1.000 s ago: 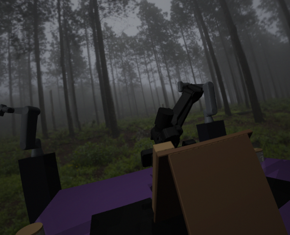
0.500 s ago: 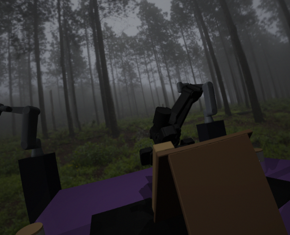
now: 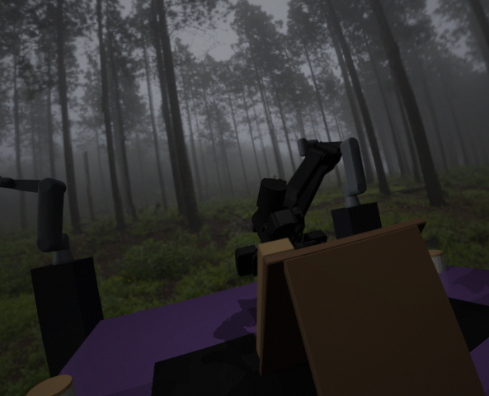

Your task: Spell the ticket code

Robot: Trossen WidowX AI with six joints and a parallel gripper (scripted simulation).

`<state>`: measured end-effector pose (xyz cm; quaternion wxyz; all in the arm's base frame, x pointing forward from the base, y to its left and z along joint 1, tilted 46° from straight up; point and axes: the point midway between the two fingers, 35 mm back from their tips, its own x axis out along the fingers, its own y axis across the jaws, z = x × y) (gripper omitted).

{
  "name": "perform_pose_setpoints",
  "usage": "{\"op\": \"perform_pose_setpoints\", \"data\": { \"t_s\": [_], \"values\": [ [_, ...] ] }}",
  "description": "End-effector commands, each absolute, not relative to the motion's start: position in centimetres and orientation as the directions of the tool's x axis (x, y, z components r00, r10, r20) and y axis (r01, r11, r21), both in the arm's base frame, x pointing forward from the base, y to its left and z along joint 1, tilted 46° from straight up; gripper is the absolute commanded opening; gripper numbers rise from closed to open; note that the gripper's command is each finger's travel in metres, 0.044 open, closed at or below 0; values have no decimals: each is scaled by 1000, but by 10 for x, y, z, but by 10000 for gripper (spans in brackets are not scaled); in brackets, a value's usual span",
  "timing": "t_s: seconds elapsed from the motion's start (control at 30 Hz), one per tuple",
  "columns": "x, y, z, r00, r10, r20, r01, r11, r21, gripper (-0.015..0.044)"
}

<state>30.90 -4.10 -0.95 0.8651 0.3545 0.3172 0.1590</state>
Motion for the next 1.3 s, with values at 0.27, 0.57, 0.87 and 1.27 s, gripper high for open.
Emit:
{"op": "perform_pose_setpoints", "data": {
  "t_s": [0.27,0.57,0.87,1.27],
  "values": [
    [308,-42,-4,750,502,-431,-58,699,713,295],
    [308,-42,-5,748,500,-436,-50,698,714,216],
    [308,-42,-5,748,500,-436,-50,698,714,0],
    [322,-51,-12,690,503,-520,-13,727,686,0]
  ]
}}
